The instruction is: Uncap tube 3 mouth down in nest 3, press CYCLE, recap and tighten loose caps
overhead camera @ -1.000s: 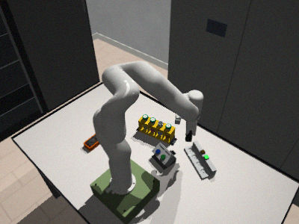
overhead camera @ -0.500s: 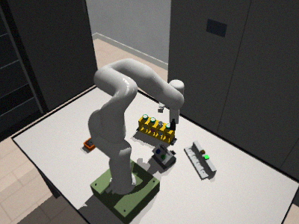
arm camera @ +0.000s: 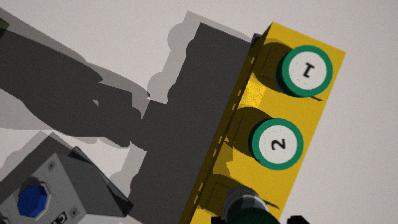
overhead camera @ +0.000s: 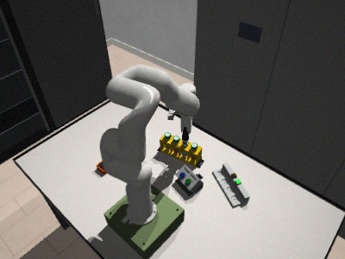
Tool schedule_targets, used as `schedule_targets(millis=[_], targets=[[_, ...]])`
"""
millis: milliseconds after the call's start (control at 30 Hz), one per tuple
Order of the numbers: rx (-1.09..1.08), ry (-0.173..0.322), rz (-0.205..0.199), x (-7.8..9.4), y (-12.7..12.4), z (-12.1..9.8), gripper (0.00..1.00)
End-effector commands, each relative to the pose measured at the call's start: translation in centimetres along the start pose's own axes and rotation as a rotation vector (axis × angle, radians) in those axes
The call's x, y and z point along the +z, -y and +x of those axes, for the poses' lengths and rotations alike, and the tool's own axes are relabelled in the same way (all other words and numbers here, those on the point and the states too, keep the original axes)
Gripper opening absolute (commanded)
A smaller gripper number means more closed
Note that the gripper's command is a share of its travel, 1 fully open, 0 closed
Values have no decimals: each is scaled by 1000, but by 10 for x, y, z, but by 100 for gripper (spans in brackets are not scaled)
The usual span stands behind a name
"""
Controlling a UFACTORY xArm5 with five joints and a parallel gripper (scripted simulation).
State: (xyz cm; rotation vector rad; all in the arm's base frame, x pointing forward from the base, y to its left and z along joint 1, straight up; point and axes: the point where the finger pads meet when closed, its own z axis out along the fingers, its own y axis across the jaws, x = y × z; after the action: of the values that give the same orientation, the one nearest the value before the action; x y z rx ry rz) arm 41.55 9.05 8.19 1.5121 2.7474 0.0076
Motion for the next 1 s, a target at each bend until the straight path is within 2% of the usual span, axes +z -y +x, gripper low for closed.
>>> schedule_targets(millis=[0,133,433,967], targets=[[2,4,0,-1,-3,1,0],[2,4,0,-1,-3,1,0],[2,4,0,24,-3,1,0],[2,4,0,26,-3,1,0]])
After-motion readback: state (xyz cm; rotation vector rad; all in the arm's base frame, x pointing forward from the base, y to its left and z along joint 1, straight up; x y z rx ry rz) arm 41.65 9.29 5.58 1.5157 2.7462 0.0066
